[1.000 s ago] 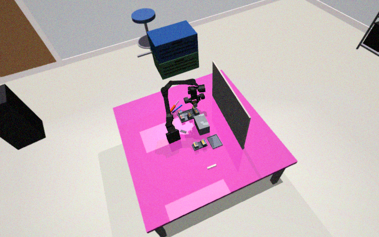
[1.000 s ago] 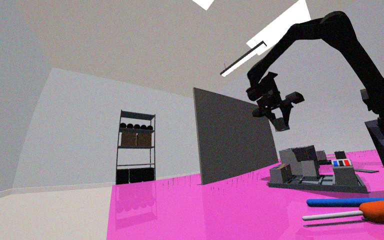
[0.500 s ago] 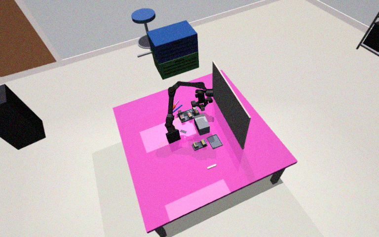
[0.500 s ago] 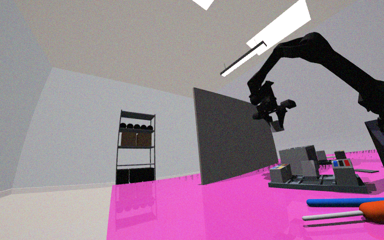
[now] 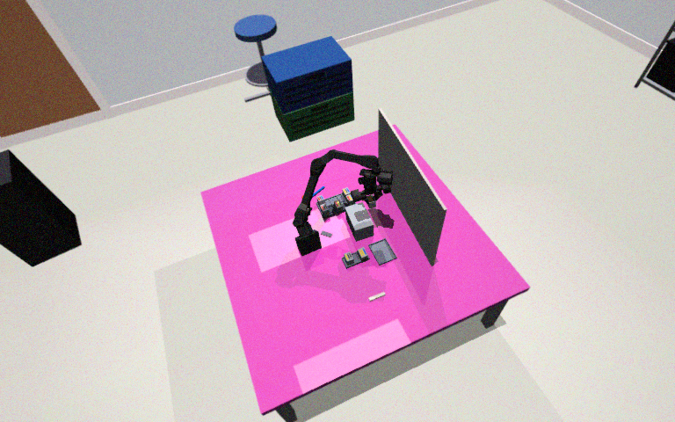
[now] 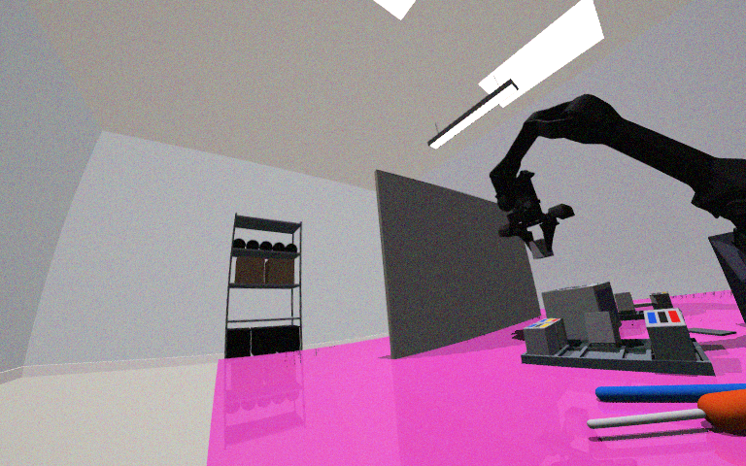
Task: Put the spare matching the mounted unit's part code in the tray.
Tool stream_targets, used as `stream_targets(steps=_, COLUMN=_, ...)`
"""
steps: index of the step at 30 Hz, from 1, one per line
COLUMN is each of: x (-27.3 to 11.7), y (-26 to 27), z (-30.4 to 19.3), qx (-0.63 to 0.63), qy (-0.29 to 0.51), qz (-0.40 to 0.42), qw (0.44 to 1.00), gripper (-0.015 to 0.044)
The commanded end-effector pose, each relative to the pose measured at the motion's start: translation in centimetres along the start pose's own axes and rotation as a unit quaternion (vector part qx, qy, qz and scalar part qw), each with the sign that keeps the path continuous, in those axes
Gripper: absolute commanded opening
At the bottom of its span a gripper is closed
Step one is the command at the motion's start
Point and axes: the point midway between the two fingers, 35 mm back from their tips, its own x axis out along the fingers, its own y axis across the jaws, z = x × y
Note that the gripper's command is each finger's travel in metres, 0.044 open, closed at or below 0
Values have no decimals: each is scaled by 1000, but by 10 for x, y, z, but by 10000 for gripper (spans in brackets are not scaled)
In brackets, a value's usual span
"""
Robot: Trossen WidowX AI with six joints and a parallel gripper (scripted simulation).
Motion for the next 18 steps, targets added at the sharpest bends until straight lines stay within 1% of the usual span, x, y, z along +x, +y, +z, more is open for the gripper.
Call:
stream_targets(steps=1, x=-1, y=-6, z=-25, qx=-6, qy=2, qz=-4, qw=1000, gripper=0)
stream_targets(steps=18, x=15, y=-7, z=-129, qx=-25, qy=-8, qz=0, qw=1000, gripper=0)
